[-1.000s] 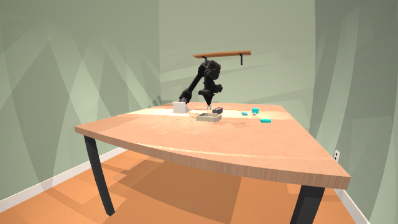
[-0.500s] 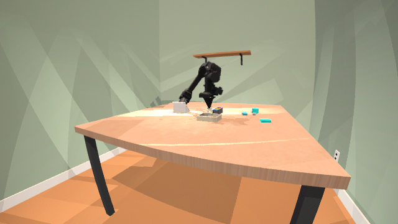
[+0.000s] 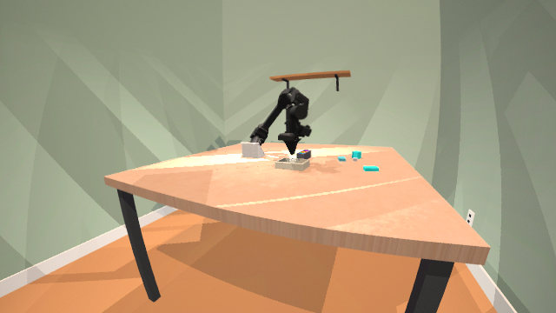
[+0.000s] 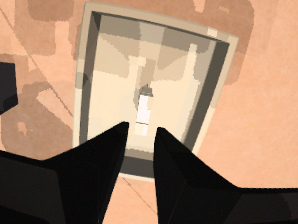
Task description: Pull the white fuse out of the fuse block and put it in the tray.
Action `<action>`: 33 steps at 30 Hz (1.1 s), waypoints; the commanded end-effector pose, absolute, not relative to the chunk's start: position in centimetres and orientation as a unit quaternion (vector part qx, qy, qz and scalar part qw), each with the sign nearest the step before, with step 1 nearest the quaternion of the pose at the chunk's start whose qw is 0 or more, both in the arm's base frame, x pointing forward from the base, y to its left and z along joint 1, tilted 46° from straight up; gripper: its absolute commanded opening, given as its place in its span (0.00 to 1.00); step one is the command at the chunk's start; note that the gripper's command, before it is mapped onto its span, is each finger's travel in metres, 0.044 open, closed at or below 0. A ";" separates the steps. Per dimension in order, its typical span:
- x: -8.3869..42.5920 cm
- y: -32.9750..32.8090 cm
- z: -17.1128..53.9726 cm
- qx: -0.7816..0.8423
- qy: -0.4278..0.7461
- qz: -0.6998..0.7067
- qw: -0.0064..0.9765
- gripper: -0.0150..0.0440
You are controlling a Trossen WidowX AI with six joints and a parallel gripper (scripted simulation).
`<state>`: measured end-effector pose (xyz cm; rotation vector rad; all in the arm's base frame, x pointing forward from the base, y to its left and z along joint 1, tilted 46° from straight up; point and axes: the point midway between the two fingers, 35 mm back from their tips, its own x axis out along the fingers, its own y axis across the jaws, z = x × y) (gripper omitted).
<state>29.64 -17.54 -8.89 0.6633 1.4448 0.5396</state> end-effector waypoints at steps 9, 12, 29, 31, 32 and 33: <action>29.6 -18.2 -8.3 0.295 0.640 0.238 0.668 0.81; 29.4 -20.0 -6.4 0.297 0.640 0.237 0.668 0.81; 29.4 -20.0 -6.3 0.300 0.639 0.237 0.668 0.81; 29.4 -20.0 -6.3 0.300 0.639 0.237 0.668 0.81; 29.4 -20.0 -6.3 0.300 0.639 0.237 0.668 0.81; 29.4 -20.0 -6.3 0.300 0.639 0.237 0.668 0.81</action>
